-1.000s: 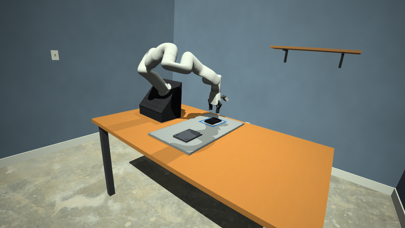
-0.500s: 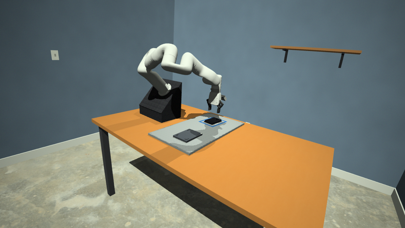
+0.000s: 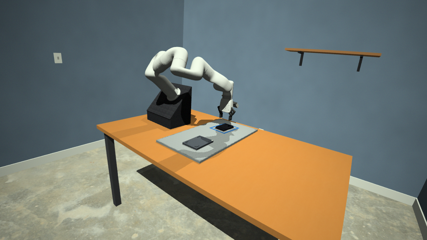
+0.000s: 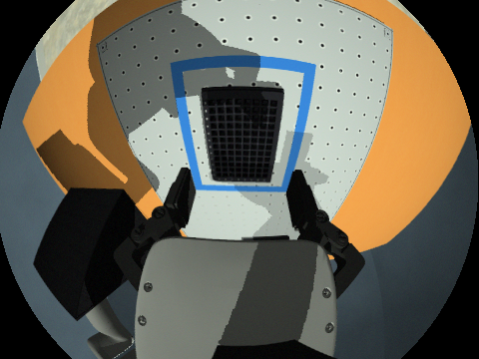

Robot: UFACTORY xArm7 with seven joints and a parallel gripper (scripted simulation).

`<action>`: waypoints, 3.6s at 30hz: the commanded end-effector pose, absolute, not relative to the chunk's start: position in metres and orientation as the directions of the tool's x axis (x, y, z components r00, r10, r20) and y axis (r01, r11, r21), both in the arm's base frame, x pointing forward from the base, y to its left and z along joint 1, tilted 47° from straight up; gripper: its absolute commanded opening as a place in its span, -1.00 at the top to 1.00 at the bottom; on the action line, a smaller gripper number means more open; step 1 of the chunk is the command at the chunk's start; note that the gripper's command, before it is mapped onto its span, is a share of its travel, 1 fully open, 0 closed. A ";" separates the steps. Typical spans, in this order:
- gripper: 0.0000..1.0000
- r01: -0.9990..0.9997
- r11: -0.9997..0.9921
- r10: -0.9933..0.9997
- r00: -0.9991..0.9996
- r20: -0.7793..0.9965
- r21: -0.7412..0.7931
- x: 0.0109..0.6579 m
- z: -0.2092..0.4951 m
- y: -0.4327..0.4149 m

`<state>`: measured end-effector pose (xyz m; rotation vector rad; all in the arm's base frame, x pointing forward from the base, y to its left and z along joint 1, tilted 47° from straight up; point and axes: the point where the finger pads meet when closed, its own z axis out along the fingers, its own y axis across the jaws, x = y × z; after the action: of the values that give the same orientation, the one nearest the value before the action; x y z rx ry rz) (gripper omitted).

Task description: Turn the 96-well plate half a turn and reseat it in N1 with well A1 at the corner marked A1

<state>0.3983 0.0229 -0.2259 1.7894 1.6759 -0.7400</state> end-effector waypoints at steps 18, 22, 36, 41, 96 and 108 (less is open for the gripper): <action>-1.00 0.998 -0.047 0.684 0.061 -0.727 0.039 0.399 -0.246 0.005; -1.00 0.998 -0.047 0.684 0.061 -0.727 0.039 0.399 -0.250 0.000; -1.00 0.998 -0.047 0.684 0.061 -0.727 0.039 0.399 -0.257 -0.008; -1.00 0.998 -0.047 0.684 0.061 -0.727 0.039 0.399 -0.257 -0.008; 1.00 0.998 -0.047 0.684 0.061 -0.727 0.039 0.399 -0.271 -0.022; 1.00 0.998 -0.047 0.684 0.061 -0.727 0.039 0.399 -0.271 -0.022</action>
<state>0.3978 -0.0250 -0.2711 1.7896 1.6762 -0.7389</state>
